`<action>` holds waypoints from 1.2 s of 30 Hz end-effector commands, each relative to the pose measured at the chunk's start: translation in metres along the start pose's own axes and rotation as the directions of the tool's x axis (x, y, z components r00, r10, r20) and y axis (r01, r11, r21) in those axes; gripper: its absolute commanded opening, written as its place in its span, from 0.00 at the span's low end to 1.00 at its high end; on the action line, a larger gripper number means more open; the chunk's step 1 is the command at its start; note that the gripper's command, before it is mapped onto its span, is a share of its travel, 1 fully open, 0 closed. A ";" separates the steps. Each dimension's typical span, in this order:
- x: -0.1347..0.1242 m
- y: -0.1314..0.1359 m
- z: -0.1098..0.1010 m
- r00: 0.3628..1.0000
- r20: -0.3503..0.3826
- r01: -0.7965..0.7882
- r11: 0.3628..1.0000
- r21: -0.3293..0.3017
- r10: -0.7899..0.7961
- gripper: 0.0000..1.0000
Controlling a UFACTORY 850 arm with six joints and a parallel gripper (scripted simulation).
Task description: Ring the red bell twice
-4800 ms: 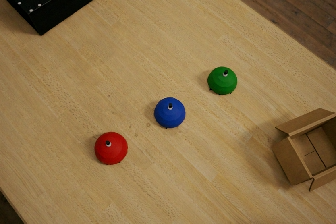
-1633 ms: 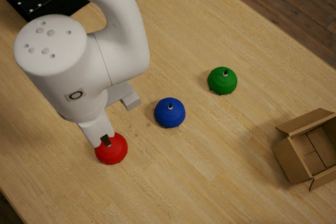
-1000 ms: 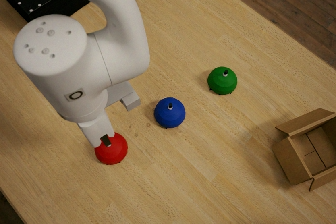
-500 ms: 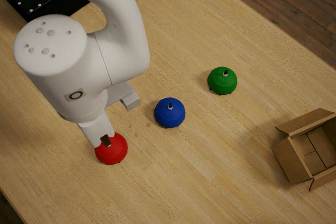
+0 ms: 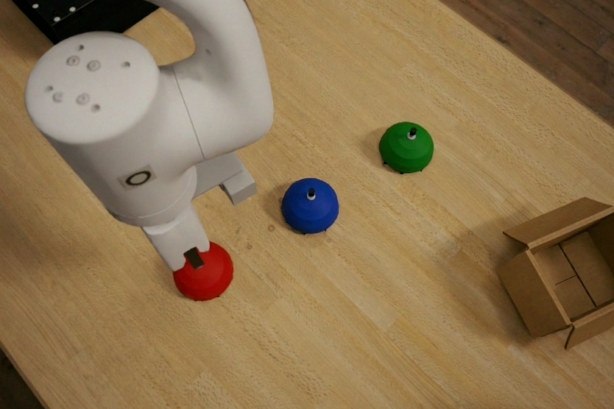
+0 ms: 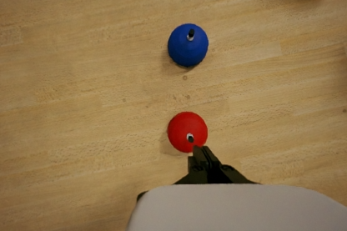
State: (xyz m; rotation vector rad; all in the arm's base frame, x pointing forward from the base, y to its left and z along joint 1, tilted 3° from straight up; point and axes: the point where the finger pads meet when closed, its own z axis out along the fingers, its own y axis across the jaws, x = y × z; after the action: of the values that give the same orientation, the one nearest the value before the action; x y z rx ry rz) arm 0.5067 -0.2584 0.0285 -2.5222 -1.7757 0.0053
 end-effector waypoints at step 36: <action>0.000 0.001 0.055 1.000 -0.002 0.000 1.000 -0.001 0.000 0.00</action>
State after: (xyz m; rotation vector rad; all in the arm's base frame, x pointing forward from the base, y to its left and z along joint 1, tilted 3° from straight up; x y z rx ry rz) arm 0.5052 -0.2557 -0.0244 -2.5200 -1.7749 0.0041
